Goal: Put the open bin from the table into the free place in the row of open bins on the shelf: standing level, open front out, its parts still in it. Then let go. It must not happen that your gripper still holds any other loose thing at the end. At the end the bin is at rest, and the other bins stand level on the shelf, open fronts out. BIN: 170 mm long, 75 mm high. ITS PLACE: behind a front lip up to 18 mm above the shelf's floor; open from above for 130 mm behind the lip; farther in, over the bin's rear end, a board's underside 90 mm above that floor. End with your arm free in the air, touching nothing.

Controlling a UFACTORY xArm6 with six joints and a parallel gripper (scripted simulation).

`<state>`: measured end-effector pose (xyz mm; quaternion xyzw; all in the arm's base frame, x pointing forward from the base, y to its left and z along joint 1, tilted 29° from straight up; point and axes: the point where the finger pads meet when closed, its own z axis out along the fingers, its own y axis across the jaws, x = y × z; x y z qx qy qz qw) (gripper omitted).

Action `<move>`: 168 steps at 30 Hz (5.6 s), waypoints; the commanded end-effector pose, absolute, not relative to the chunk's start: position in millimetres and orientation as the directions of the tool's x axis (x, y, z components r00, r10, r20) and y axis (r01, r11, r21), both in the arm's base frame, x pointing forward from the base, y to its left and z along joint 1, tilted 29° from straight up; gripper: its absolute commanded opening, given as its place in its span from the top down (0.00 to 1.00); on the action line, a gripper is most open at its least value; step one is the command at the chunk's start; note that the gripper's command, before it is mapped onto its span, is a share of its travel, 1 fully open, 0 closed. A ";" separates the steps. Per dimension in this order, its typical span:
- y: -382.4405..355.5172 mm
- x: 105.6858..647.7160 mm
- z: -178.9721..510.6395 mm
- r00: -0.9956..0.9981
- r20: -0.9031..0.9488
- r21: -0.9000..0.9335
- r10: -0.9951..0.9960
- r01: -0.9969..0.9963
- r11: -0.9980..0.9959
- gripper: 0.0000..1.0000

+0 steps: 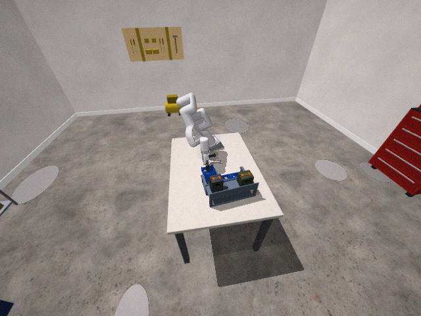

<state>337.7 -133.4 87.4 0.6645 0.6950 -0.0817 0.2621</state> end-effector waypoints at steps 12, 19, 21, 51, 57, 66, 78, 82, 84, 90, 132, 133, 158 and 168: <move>-133.0 338.4 88.8 0.021 -0.473 0.237 0.881 0.966 0.104 0.00; -133.0 338.4 88.8 0.021 -0.473 0.237 0.881 0.966 0.104 0.00; -133.0 338.4 88.8 0.021 -0.473 0.237 0.881 0.966 0.104 1.00; -133.1 338.4 88.8 0.021 -0.473 0.237 0.881 0.966 0.104 1.00; -133.1 338.4 88.8 0.021 -0.473 0.237 0.881 0.966 0.104 1.00; -133.1 338.4 88.8 0.021 -0.473 0.237 0.881 0.966 0.104 1.00; -133.1 338.4 88.8 0.021 -0.473 0.237 0.881 0.966 0.104 1.00; -133.1 338.4 88.8 0.021 -0.473 0.237 0.881 0.966 0.104 1.00; -133.1 338.4 88.8 0.021 -0.473 0.237 0.881 0.966 0.104 1.00; -130.8 338.0 93.0 0.021 -0.473 0.237 0.881 0.966 0.104 1.00; -120.0 335.8 113.2 0.021 -0.473 0.237 0.881 0.966 0.104 1.00; -120.0 335.8 113.2 0.021 -0.473 0.237 0.881 0.966 0.104 1.00; -120.0 335.7 112.9 0.021 -0.473 0.156 0.881 0.986 0.060 1.00; -120.1 335.7 112.9 0.021 -0.473 0.135 0.881 0.990 0.049 1.00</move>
